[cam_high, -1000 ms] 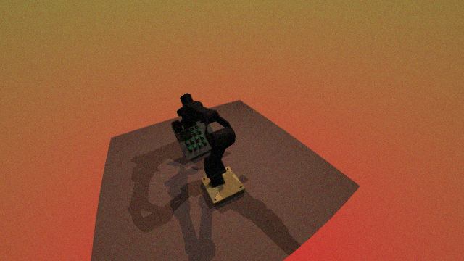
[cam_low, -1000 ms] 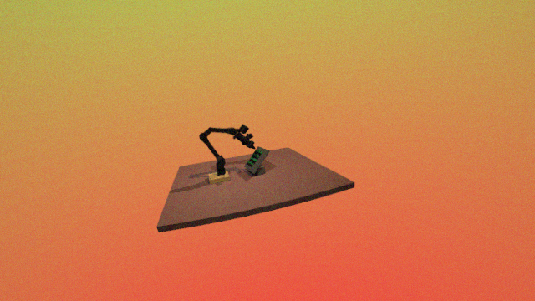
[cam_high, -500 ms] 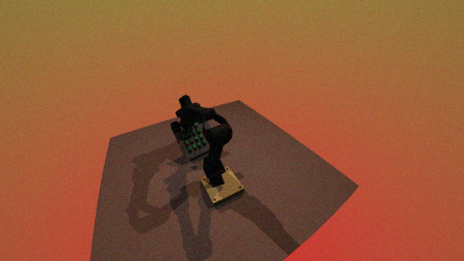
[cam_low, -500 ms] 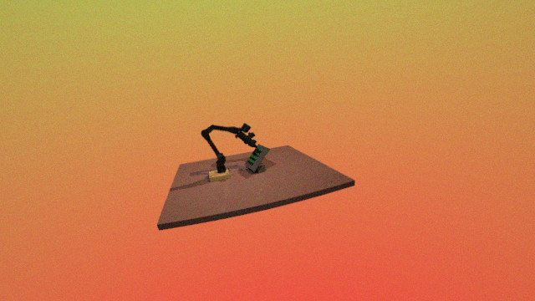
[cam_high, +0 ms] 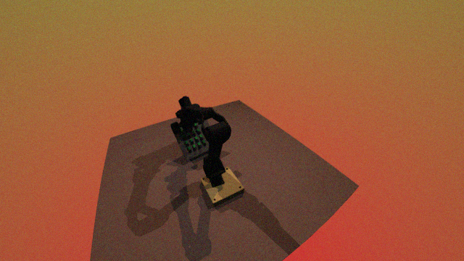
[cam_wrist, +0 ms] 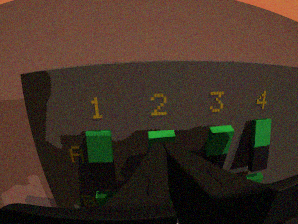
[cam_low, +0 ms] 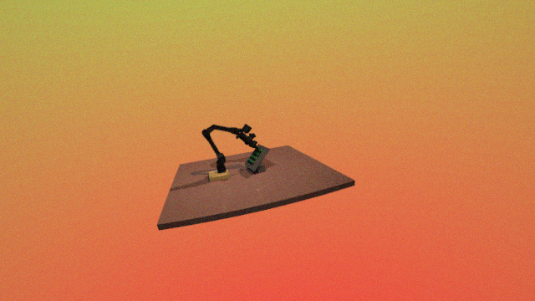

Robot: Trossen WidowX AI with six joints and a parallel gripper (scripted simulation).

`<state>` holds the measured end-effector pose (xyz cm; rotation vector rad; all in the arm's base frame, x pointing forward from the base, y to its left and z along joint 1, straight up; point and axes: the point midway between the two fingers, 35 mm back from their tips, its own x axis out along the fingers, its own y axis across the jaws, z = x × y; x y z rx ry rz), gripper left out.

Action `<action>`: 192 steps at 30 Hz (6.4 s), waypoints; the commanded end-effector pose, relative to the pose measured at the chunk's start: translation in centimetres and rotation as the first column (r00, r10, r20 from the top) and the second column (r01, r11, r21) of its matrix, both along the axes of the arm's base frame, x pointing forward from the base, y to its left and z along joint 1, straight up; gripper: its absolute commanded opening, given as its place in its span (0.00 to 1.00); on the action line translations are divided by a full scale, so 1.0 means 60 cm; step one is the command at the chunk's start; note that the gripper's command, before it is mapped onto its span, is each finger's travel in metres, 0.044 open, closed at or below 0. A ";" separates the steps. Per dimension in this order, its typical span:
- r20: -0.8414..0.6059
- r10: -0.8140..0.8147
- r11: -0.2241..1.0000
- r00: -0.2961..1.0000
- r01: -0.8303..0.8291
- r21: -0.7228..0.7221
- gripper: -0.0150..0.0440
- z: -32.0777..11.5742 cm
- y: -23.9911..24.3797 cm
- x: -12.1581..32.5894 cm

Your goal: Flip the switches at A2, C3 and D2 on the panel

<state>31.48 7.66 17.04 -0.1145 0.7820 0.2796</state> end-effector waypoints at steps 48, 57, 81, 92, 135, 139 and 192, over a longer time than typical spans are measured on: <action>-0.001 -0.005 1.000 1.000 0.005 0.001 0.25 -0.007 0.001 0.007; 0.001 0.000 1.000 1.000 0.000 0.000 0.25 -0.004 0.001 0.005; 0.016 -0.005 1.000 1.000 0.005 0.001 0.25 -0.054 -0.108 -0.162; 0.043 -0.006 1.000 0.999 0.005 0.010 0.25 -0.096 -0.096 -0.122; 0.044 -0.006 1.000 0.999 0.005 0.010 0.25 -0.124 -0.088 -0.094; 0.044 -0.006 1.000 0.999 0.005 0.010 0.25 -0.125 -0.087 -0.094; 0.011 -0.005 1.000 1.000 0.005 0.002 0.25 -0.081 -0.081 -0.200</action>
